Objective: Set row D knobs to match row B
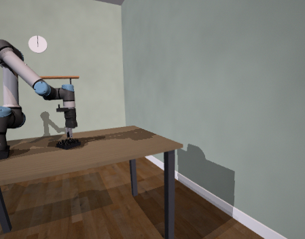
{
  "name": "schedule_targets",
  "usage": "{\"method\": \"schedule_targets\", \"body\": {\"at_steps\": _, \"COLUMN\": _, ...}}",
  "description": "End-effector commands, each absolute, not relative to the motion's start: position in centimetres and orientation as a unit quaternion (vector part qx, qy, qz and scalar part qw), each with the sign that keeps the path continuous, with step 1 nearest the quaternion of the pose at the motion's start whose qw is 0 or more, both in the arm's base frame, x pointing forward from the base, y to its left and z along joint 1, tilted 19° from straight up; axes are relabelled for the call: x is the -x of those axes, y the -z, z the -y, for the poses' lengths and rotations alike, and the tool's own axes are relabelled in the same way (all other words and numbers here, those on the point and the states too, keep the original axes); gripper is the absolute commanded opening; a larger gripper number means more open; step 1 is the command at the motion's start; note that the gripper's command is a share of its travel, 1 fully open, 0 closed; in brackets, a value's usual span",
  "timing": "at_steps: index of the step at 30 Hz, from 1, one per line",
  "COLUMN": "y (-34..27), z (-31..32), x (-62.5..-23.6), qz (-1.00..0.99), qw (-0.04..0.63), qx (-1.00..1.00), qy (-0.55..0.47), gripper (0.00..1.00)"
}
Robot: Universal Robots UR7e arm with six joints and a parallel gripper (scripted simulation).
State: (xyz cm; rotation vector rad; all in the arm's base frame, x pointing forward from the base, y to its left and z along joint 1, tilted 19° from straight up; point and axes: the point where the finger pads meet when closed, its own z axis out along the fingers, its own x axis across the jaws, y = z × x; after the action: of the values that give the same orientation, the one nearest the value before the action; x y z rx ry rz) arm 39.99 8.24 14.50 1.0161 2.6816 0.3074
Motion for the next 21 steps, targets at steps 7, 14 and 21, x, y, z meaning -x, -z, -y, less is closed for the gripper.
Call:
{"method": "schedule_targets", "body": {"at_steps": 7, "y": -14.52, "z": -8.24, "x": -40.03, "qz": -0.922, "qw": 0.129, "qx": -0.349, "qy": -0.106, "gripper": 0.46}}
{"method": "schedule_targets", "body": {"at_steps": 14, "y": -14.2, "z": -8.28, "x": -40.13, "qz": -0.922, "qw": 0.129, "qx": -0.349, "qy": -0.106, "gripper": 0.46}}
{"method": "schedule_targets", "body": {"at_steps": 21, "y": -13.8, "z": -8.32, "x": -40.26, "qz": -0.922, "qw": 0.129, "qx": -0.349, "qy": -0.106, "gripper": 0.46}}
